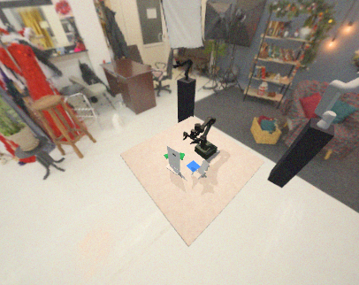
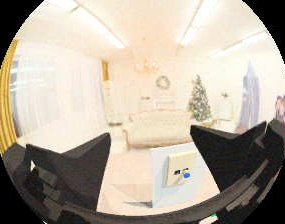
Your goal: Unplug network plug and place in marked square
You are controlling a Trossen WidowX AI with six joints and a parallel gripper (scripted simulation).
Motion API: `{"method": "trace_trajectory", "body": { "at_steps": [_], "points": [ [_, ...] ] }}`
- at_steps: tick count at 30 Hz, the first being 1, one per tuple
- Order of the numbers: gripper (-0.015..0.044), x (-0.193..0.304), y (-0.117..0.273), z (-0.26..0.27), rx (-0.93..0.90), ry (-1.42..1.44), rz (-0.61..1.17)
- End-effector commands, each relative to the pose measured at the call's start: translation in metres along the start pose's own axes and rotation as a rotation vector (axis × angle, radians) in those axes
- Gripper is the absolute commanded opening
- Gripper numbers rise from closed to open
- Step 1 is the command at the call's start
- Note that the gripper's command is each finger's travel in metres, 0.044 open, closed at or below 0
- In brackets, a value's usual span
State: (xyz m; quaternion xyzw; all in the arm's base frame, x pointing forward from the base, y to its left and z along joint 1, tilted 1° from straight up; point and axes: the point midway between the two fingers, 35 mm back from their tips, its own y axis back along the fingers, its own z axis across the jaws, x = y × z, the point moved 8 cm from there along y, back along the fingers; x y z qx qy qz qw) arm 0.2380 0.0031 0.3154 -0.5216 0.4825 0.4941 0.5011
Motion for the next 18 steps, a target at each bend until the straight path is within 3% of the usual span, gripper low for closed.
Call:
{"method": "trace_trajectory", "body": {
  "at_steps": [1,9,18],
  "points": [
    [0.0374,0.001,0.0,0.0,-0.001,-0.005,0.0],
    [0.0164,0.026,-0.012,-0.021,-0.039,-0.24,0.015],
    [0.0156,0.058,-0.016,-0.048,-0.08,-0.532,0.046]
  ]
}}
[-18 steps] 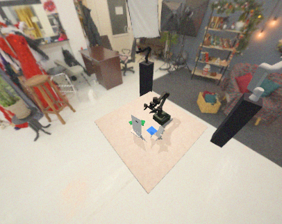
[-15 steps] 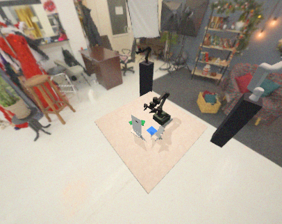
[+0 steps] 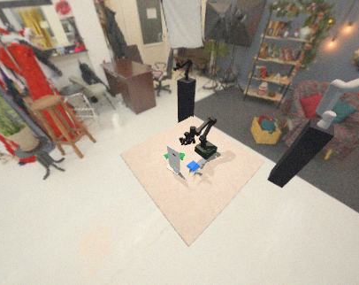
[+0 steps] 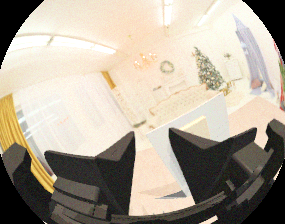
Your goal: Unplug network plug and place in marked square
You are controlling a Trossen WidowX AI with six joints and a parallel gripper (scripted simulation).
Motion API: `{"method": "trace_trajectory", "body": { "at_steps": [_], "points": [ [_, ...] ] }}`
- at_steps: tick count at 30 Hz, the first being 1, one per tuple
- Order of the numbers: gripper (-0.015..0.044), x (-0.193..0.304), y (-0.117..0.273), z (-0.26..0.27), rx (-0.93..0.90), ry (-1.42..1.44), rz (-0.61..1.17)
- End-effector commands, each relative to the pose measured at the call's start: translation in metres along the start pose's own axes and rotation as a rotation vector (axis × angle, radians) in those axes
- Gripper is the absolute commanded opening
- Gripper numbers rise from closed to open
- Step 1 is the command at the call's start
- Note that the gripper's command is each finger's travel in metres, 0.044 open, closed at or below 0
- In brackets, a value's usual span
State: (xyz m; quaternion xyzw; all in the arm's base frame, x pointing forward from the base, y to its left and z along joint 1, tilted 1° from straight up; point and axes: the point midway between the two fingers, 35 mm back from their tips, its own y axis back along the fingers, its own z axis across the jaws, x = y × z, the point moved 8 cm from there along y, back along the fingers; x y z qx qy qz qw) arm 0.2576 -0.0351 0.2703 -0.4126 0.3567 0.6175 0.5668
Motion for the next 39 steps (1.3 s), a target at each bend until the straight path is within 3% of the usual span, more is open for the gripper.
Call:
{"method": "trace_trajectory", "body": {
  "at_steps": [1,30,39],
  "points": [
    [0.0156,0.008,0.001,-0.018,-0.017,-0.136,0.017],
    [0.0156,0.067,0.065,-0.114,-0.074,-1.102,0.179],
    [0.0156,0.067,0.06,-0.116,-0.075,-1.124,0.183]
  ]
}}
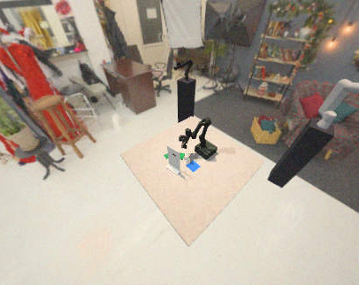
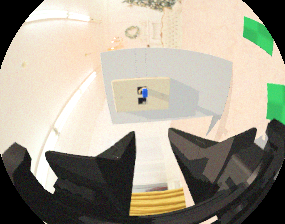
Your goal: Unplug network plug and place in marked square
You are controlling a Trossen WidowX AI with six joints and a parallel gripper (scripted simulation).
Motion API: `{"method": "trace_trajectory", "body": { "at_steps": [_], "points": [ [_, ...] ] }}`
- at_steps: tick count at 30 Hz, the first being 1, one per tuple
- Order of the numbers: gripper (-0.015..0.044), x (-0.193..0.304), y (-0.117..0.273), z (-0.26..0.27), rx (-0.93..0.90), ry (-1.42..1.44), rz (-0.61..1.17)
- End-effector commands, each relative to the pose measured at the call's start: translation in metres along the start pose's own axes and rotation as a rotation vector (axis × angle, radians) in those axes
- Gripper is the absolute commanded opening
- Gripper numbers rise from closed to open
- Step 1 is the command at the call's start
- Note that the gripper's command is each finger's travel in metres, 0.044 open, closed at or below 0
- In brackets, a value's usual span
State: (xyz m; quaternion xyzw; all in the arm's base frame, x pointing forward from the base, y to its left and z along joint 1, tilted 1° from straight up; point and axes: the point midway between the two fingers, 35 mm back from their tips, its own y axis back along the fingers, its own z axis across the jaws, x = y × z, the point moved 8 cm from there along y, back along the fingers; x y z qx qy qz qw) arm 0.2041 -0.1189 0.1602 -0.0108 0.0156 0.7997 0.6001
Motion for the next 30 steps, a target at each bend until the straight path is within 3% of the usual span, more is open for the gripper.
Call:
{"method": "trace_trajectory", "body": {
  "at_steps": [1,11,30],
  "points": [
    [0.0156,-0.004,-0.009,0.0,-0.002,-0.009,0.004],
    [0.0156,-0.014,-0.055,0.0,-0.006,-0.008,0.004],
    [0.0156,-0.022,-0.079,0.002,-0.009,-0.007,0.004]
  ]
}}
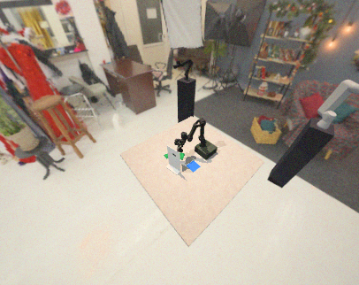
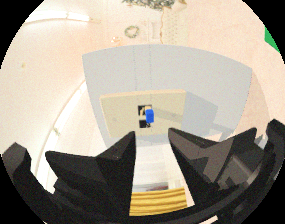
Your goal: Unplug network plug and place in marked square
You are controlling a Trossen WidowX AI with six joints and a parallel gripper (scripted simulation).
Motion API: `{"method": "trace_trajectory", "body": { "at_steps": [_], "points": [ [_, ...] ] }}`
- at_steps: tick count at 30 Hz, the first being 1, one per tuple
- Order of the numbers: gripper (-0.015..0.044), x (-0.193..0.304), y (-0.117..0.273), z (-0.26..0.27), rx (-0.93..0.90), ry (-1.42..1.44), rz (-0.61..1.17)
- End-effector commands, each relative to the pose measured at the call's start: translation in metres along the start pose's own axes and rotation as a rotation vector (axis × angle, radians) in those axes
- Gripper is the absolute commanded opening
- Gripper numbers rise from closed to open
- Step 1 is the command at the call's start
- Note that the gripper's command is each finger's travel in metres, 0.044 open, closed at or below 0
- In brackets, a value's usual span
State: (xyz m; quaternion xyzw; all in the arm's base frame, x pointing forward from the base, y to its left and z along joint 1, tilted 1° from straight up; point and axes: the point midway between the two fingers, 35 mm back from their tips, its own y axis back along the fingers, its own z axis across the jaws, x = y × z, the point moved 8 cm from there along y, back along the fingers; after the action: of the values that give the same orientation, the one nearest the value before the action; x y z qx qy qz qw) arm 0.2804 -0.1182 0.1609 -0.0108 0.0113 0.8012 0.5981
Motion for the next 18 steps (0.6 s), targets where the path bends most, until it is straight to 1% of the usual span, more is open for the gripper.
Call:
{"method": "trace_trajectory", "body": {
  "at_steps": [1,18],
  "points": [
    [0.0156,-0.002,-0.008,0.001,-0.002,-0.002,-0.001],
    [0.0156,-0.008,-0.035,0.001,-0.004,-0.002,-0.001]
  ]
}}
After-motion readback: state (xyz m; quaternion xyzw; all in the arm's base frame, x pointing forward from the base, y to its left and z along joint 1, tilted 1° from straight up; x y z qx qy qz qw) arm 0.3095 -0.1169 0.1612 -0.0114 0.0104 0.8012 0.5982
